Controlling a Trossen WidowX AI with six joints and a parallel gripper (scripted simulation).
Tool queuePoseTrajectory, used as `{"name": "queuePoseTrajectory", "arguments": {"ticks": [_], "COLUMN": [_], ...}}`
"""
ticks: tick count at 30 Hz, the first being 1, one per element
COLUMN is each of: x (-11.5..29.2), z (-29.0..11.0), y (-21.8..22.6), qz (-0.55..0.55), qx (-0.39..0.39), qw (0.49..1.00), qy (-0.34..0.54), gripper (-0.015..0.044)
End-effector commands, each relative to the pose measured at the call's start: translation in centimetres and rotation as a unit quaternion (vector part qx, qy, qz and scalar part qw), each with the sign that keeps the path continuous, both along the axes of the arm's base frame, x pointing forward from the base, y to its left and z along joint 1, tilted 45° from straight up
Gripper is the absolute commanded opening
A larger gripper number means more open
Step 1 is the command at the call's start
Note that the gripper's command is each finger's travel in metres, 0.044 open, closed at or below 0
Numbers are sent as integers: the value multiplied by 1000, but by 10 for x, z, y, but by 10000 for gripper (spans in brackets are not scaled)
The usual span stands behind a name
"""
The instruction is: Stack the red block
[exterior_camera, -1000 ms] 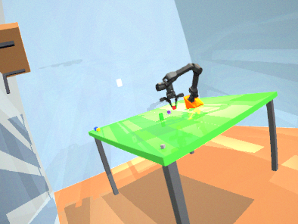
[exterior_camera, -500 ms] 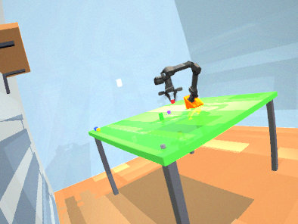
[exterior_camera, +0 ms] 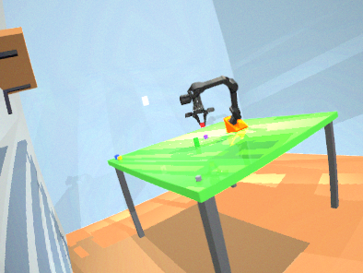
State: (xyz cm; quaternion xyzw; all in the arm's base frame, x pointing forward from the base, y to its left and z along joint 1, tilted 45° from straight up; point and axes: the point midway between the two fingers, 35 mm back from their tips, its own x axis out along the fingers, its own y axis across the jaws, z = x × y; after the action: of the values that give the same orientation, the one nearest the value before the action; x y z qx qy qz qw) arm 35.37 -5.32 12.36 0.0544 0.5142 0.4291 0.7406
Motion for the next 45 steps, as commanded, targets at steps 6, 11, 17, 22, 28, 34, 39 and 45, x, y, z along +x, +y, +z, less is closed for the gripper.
{"name": "queuePoseTrajectory", "arguments": {"ticks": [6,11,17,22,28,34,39,45], "x": [18,24,26,27,29,31,31,31], "z": [-30,-46,-53,-67,-72,-88,-90,-90], "y": [-33,-49,-43,-29,-25,-9,-7,-7], "qz": [2,2,2,2,2,2,2,2], "qx": [-2,-1,-1,-1,-1,0,0,0], "qw": [1000,1000,1000,1000,1000,1000,1000,1000], "qy": [-1,-1,-1,-1,-1,-1,-1,-1], "gripper": [0,0,0,0,0,0,0,0]}}
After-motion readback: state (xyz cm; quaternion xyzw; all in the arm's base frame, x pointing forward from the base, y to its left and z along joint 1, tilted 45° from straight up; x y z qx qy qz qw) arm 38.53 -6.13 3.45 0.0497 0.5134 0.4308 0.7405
